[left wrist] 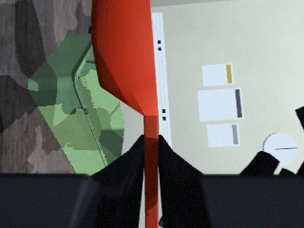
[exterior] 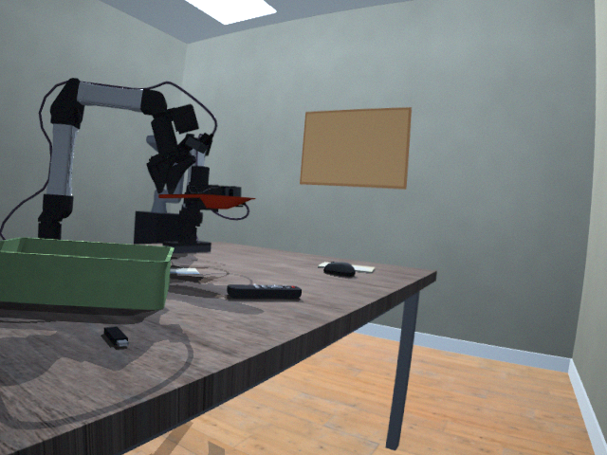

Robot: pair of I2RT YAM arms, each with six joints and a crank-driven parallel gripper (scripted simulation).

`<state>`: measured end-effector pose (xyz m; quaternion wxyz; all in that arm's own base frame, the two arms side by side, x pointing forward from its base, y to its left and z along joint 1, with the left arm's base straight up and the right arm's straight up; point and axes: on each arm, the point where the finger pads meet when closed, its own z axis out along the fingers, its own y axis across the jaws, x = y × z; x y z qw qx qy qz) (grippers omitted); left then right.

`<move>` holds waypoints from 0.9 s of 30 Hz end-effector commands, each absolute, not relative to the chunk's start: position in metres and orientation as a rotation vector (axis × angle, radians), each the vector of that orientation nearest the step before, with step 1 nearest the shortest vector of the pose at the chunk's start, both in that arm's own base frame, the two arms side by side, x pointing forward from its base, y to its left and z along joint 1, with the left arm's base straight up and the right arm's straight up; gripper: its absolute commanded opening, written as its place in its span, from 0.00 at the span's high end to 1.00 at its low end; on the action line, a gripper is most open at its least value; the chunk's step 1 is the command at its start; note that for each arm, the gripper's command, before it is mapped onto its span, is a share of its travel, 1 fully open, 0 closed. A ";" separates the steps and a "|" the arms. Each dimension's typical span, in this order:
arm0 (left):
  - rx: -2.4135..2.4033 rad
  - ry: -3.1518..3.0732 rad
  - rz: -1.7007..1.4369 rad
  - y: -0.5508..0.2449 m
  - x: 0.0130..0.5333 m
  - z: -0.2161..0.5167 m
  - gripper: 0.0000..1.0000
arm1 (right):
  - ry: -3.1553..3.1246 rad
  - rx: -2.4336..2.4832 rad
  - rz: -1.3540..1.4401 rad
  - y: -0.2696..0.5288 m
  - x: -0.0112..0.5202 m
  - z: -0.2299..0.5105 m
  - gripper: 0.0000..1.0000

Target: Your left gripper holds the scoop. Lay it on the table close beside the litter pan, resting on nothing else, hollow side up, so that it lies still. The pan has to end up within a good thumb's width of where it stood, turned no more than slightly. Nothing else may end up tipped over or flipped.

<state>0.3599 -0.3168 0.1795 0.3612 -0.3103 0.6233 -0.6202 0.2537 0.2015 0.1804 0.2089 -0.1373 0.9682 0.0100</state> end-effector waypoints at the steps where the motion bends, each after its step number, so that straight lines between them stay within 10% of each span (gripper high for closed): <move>1: -0.783 1.543 -1.645 -0.318 0.362 0.206 0.97 | 2.649 -0.391 0.076 0.211 0.266 0.174 0.42; 22: -0.782 1.543 -1.644 -0.318 0.362 0.206 0.97 | 2.640 -0.382 0.075 0.211 0.268 0.173 0.78; 24: -0.789 1.572 -1.620 -0.317 0.362 0.193 0.72 | 2.640 -0.382 0.075 0.211 0.268 0.173 0.78; 27: -0.790 1.552 -1.634 -0.312 0.354 0.199 0.67 | 2.640 -0.382 0.075 0.211 0.268 0.173 0.78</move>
